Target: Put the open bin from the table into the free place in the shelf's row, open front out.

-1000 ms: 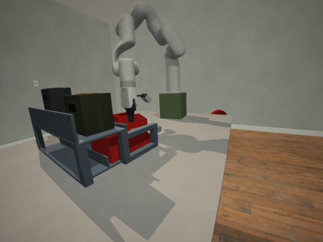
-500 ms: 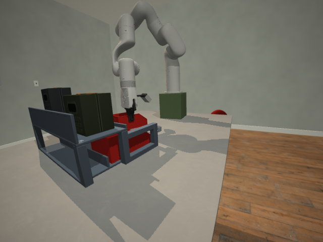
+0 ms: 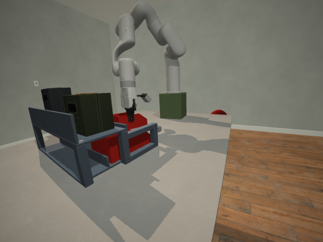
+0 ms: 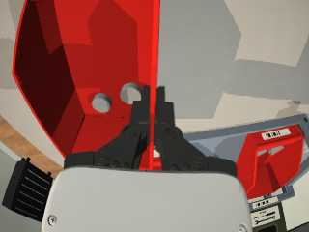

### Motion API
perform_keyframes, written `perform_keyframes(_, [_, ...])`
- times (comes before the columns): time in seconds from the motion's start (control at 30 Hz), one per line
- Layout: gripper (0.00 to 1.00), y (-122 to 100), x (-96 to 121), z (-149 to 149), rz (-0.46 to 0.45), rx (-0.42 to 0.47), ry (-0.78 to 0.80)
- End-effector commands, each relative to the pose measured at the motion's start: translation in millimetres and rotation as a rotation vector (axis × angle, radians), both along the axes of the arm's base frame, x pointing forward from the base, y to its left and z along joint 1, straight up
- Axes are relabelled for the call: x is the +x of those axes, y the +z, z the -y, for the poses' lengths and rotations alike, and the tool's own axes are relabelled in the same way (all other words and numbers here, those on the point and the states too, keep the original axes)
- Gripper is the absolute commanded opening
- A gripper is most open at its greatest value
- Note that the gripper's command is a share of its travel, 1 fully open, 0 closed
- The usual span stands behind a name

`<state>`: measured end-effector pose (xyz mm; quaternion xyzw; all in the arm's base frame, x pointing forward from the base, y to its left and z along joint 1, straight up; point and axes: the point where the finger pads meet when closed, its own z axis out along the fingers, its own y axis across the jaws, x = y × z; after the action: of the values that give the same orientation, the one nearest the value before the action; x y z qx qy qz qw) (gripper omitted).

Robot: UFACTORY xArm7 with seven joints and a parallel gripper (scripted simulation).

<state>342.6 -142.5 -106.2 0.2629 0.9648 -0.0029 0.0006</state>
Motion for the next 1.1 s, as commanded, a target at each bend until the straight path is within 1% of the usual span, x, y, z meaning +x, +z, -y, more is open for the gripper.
perform_keyframes(0.0, [0.00,0.8,1.2,0.5,0.003,-0.001,0.000])
perform_keyframes(0.9, [0.00,0.8,1.2,0.5,0.003,-0.001,0.000])
perform_keyframes(1.07, [0.00,10.8,1.2,0.5,0.003,-0.001,0.000])
